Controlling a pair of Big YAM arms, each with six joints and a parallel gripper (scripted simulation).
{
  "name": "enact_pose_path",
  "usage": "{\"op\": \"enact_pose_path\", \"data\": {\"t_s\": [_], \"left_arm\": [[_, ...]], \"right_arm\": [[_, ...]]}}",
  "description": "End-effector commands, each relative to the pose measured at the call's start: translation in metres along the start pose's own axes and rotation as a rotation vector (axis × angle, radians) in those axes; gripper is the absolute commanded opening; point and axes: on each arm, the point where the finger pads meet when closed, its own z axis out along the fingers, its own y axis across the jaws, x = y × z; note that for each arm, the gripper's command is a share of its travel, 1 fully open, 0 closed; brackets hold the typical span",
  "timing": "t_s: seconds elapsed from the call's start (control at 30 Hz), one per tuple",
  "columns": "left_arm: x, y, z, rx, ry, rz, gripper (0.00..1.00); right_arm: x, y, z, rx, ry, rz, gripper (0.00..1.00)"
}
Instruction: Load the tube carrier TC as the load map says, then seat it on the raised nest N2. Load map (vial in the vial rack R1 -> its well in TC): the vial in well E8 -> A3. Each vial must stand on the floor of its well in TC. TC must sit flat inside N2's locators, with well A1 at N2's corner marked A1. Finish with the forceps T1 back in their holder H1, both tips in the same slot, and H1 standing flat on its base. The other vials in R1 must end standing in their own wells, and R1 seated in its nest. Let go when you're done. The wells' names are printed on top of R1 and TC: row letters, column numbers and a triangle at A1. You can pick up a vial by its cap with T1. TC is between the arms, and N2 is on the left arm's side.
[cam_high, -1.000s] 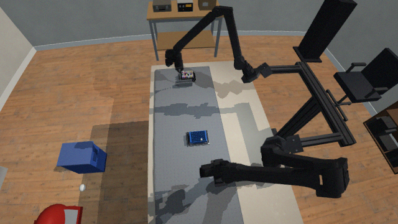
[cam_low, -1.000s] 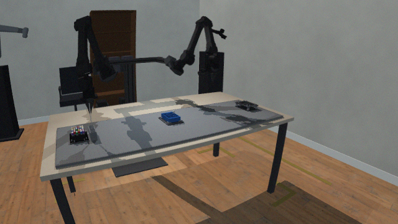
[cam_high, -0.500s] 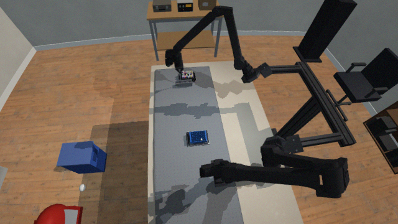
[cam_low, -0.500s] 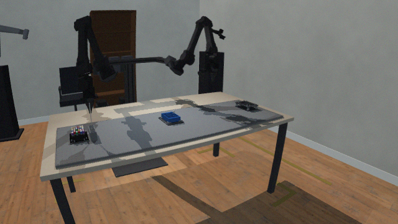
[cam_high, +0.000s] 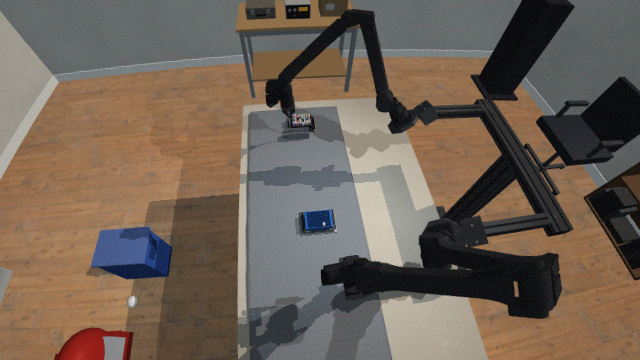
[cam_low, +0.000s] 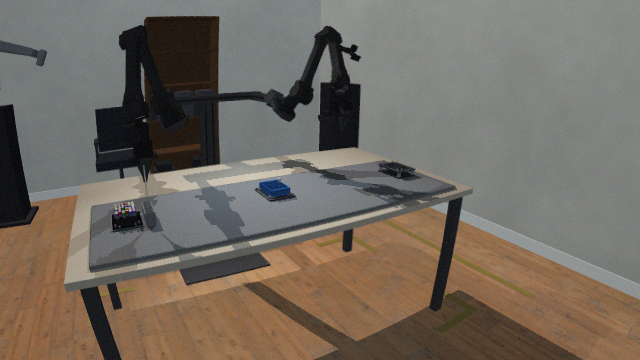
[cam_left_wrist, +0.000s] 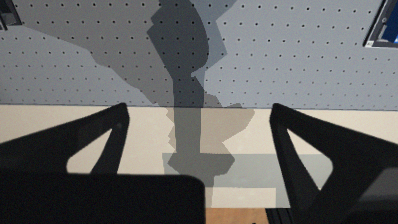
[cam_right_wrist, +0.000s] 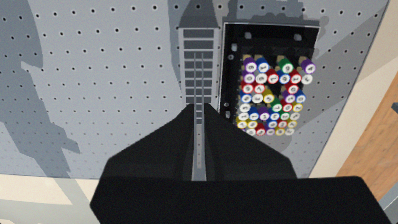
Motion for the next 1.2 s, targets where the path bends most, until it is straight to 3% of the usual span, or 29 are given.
{"op": "enact_pose_path", "data": {"t_s": [0.0, 0.83, 1.17], "left_arm": [[-0.008, 0.002, -0.005, 0.001, -0.015, 0.003, 1.00], [-0.008, 0.002, -0.005, 0.001, -0.015, 0.003, 1.00], [-0.008, 0.002, -0.005, 0.001, -0.015, 0.003, 1.00]], "right_arm": [[-0.011, 0.002, -0.012, 0.006, -0.045, 0.007, 0.07], [-0.011, 0.002, -0.011, 0.007, -0.046, 0.003, 0.07], [-0.006, 0.006, 0.006, -0.001, -0.018, -0.005, 0.07]]}}
